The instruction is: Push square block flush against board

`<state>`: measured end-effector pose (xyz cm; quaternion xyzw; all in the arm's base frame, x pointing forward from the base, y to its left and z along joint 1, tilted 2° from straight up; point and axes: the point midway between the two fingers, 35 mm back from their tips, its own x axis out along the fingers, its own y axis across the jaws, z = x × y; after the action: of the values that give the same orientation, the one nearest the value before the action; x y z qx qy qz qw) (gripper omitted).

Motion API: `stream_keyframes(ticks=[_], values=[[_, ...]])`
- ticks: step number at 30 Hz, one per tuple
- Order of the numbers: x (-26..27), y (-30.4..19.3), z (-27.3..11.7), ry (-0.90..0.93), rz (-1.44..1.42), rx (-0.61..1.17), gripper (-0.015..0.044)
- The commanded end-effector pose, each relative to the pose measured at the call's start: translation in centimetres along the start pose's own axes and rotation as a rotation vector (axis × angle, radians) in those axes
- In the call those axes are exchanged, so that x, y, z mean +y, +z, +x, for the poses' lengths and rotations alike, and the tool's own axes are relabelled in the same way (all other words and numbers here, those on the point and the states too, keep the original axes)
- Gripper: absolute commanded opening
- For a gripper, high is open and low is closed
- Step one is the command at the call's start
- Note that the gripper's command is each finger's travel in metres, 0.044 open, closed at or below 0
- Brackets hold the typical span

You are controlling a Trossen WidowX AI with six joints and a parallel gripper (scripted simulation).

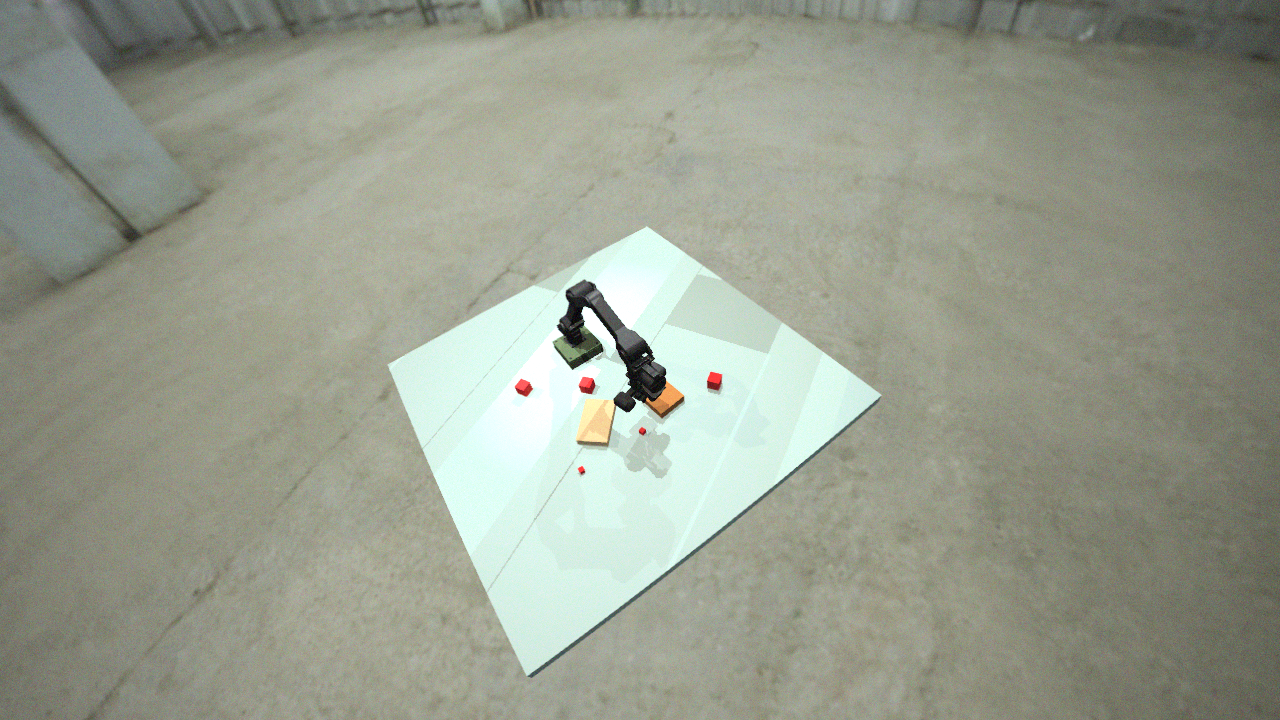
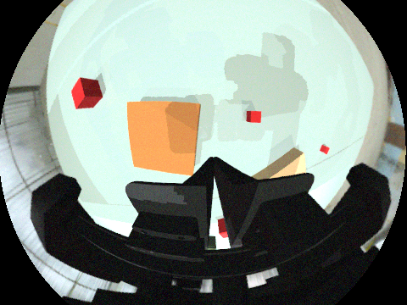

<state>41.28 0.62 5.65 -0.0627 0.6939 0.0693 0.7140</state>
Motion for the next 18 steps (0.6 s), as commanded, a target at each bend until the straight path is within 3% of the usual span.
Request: stream_keyframes(ticks=[1, 18], values=[[1.3, 0.2, 0.0, 0.001, -0.122, 0.0, 0.0], [7.8, 0.3, -0.1, 0.009, -0.71, 0.001, 0.0]])
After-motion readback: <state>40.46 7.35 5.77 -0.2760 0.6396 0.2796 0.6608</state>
